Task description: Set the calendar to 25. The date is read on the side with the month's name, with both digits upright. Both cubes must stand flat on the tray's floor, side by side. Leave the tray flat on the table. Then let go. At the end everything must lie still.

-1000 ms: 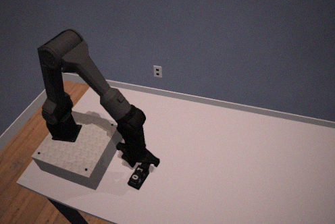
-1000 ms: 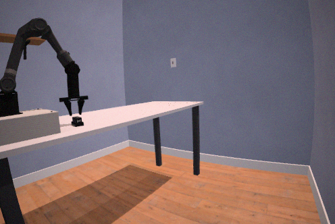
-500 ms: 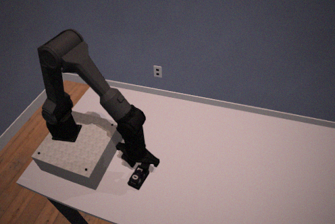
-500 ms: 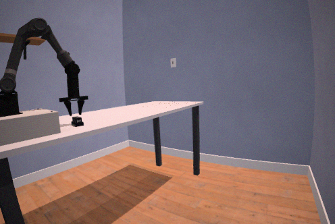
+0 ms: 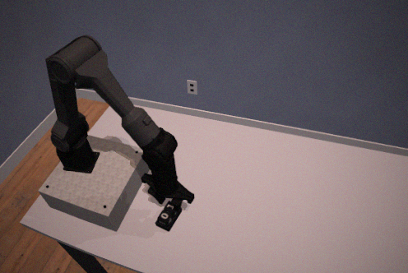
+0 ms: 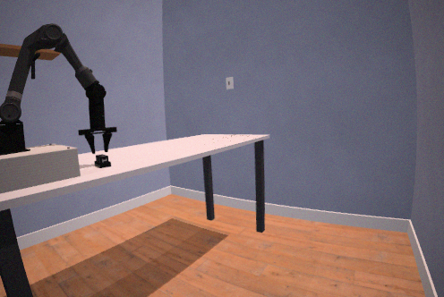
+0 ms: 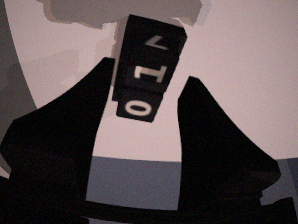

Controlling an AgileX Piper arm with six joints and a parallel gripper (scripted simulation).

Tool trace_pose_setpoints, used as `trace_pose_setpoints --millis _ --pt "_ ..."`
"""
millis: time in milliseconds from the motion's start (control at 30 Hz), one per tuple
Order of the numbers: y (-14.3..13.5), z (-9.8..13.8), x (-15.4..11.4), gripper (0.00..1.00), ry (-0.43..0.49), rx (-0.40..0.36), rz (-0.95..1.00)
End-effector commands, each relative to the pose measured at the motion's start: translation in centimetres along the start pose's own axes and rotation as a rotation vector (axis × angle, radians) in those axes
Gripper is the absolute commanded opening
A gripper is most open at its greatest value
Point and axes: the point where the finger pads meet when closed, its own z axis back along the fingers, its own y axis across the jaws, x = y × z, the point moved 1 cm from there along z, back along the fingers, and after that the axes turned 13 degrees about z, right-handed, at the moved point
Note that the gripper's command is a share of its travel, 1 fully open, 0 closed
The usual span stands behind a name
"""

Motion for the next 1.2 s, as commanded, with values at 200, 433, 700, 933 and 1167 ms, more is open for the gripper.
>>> trace_pose_setpoints --millis 200,433,700,933,1167 --pt "0.04 0.01 -0.03 0.61 0.001 0.000 0.001" --pt "0.04 0.01 -0.03 0.61 0.001 0.000 0.001" --pt "0.04 0.01 -0.03 0.61 0.001 0.000 0.001" --pt "0.08 -0.18 -0.03 0.61 0.001 0.002 0.001" --pt "0.12 -0.98 -0.02 0.61 0.000 0.003 0.001"
